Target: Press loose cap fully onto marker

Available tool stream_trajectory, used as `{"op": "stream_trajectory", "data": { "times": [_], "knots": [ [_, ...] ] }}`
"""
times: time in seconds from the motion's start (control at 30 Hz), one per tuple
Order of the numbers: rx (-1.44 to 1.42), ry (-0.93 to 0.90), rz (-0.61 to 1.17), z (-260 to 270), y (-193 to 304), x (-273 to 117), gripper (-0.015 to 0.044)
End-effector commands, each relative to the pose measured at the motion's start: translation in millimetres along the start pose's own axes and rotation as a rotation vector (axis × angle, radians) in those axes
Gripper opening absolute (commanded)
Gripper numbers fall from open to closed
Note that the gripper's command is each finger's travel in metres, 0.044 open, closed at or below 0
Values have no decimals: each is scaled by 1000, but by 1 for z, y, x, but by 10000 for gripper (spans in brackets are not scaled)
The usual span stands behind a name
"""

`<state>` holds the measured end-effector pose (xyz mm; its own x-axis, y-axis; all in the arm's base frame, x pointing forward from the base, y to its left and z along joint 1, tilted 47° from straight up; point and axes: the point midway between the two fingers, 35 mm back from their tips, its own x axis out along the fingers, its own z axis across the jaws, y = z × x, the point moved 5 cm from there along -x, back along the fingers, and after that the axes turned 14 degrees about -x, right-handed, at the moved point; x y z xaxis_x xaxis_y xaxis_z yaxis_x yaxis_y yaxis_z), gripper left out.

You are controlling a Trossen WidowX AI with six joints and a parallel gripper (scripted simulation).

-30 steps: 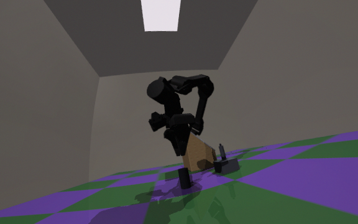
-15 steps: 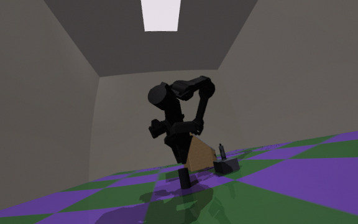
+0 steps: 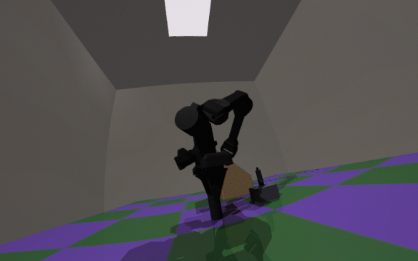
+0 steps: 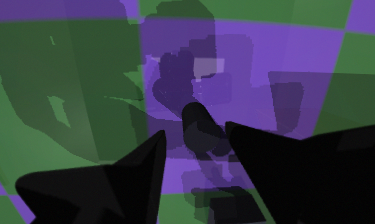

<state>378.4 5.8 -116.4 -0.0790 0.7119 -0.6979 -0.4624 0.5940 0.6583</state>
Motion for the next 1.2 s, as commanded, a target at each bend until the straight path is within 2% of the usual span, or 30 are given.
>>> {"op": "stream_trajectory", "data": {
  "times": [0.0, 0.5, 0.6, 1.0, 1.1, 1.17],
  "knots": [
    [8, 7, 11, -3, 2, 11, 249],
    [8, 7, 13, -3, 3, 29, 249],
    [8, 7, 13, -3, 3, 29, 170],
    [8, 7, 13, -2, 3, 29, 90],
    [8, 7, 12, -2, 2, 24, 11],
    [8, 7, 11, -1, 2, 17, 0]
  ]
}}
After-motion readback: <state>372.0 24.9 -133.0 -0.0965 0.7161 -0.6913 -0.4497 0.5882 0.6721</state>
